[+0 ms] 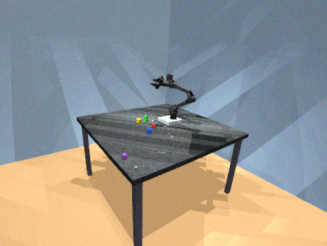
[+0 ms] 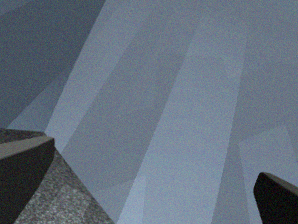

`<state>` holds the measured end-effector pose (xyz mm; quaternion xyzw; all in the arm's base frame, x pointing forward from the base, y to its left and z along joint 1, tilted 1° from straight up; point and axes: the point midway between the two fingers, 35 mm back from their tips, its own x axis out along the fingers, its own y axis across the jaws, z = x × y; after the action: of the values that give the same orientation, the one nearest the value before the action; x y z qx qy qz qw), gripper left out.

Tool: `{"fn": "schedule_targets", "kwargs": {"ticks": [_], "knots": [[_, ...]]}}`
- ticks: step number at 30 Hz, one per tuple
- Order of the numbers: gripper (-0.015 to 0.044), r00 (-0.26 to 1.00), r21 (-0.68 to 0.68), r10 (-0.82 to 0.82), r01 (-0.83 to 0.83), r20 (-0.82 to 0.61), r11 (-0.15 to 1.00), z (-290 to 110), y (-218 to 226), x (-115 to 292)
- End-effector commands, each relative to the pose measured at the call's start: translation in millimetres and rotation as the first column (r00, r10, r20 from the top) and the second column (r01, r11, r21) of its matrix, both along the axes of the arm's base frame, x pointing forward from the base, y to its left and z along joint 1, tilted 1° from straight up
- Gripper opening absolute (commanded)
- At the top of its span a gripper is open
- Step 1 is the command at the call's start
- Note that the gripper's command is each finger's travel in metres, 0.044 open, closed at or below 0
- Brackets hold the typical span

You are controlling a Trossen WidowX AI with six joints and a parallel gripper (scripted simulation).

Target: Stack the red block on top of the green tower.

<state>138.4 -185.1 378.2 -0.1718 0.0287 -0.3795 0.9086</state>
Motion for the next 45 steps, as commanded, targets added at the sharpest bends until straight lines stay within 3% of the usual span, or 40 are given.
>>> {"fn": "schedule_targets", "kwargs": {"ticks": [1, 12, 23, 34, 45], "knots": [[0.0440, 0.997, 0.167, 0.072, -0.071, 0.001, 0.983, -21, -6, 25], [0.0440, 0.976, 0.558, 0.217, -0.172, -0.016, 0.812, -78, 7, 89], [0.0440, 0.937, 0.824, 0.329, -0.092, -0.119, 0.559, -141, 52, 141], [0.0440, 0.856, 0.915, 0.431, 0.111, -0.286, 0.388, -196, 115, 167], [0.0440, 0.705, 0.852, 0.481, 0.400, -0.521, 0.338, -250, 186, 164]]}}
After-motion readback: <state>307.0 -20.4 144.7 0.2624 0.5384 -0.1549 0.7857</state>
